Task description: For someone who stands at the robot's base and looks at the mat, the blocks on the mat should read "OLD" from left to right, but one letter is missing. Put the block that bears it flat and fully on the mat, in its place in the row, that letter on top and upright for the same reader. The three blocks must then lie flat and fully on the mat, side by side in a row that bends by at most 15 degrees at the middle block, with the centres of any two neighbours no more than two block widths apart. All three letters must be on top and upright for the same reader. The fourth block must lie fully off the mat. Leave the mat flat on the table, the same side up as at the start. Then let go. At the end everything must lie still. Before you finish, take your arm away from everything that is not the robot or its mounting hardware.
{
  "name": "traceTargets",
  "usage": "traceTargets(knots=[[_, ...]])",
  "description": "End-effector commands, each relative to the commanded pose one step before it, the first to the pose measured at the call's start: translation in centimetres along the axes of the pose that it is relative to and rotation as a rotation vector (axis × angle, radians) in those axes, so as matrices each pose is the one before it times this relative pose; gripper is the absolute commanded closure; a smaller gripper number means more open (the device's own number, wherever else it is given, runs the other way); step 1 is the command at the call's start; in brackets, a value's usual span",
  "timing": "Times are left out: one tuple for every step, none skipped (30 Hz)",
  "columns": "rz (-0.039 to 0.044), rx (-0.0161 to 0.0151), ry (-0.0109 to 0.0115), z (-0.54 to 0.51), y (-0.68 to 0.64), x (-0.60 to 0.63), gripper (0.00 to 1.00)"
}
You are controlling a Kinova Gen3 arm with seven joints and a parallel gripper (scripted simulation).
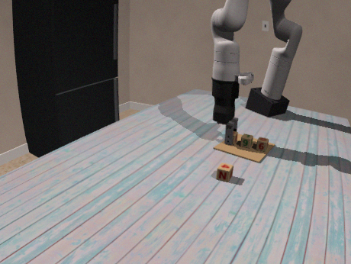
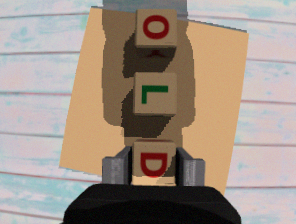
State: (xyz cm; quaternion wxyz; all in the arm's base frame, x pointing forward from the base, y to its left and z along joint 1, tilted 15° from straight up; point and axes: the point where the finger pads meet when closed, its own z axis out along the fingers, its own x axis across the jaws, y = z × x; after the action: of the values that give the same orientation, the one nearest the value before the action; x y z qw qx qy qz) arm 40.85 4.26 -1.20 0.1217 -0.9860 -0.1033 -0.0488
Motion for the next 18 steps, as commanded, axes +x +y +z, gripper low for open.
traceTargets(knots=[[-0.00853,-0.00220,0.00070,0.062,0.109,-0.138,0.43],[0.00000,0.00000,0.00000,0.000,0.000,0.000,0.43],[0.00000,0.00000,0.00000,0.000,0.000,0.000,0.43],[0.00000,0.00000,0.00000,0.000,0.000,0.000,0.43],[0.00000,0.00000,0.00000,0.000,0.000,0.000,0.43],[0.00000,0.00000,0.00000,0.000,0.000,0.000,0.43],[0.00000,0.00000,0.00000,0.000,0.000,0.000,0.43],[0.00000,0.00000,0.00000,0.000,0.000,0.000,0.43],[0.00000,0.00000,0.00000,0.000,0.000,0.000,0.43],[0.00000,0.00000,0.00000,0.000,0.000,0.000,0.43],[0.00000,0.00000,0.00000,0.000,0.000,0.000,0.43],[0.00000,0.00000,0.00000,0.000,0.000,0.000,0.43],[0.00000,0.00000,0.00000,0.000,0.000,0.000,0.43],[0.00000,0.00000,0.00000,0.000,0.000,0.000,0.43],[0.00000,0.00000,0.00000,0.000,0.000,0.000,0.37],[0.00000,0.00000,0.00000,0.000,0.000,0.000,0.37],[0.00000,0.00000,0.00000,0.000,0.000,0.000,0.37],[0.00000,0.00000,0.00000,0.000,0.000,0.000,0.31]])
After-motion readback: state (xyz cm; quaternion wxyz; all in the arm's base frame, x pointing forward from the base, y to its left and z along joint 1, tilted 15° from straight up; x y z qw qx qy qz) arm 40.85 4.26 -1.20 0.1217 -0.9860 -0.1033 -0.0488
